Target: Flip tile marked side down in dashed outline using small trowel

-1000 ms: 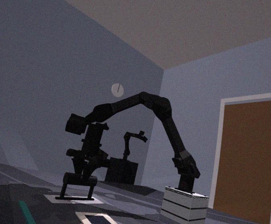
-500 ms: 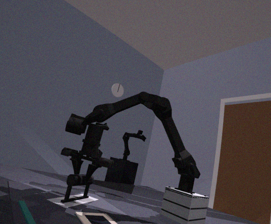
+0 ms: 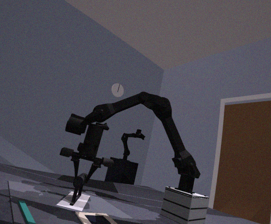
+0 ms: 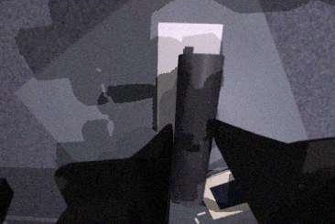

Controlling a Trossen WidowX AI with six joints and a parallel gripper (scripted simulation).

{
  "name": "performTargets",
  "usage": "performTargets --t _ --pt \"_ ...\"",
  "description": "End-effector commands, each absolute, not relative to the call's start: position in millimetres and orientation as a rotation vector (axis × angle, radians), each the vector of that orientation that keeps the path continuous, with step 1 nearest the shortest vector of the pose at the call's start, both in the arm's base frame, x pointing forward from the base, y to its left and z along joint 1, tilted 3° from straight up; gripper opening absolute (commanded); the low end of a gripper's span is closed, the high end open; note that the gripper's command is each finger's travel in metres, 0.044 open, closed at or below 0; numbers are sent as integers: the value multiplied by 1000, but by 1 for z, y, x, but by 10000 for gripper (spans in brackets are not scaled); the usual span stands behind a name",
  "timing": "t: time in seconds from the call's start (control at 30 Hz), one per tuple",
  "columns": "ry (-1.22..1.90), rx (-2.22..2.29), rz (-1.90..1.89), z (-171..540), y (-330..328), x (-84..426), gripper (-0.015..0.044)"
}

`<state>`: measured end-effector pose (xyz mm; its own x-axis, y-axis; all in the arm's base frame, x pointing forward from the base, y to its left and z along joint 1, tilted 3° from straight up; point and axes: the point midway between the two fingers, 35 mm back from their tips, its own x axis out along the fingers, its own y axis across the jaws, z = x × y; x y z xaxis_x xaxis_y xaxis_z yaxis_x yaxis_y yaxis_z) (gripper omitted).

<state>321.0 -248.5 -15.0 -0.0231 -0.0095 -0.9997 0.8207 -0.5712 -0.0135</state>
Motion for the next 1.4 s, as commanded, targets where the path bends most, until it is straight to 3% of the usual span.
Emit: performTargets --t 0.0,1.37 --pt "990 1505 -1562 -20 -244 319 130" --pt "1512 605 -624 -17 -244 322 130"
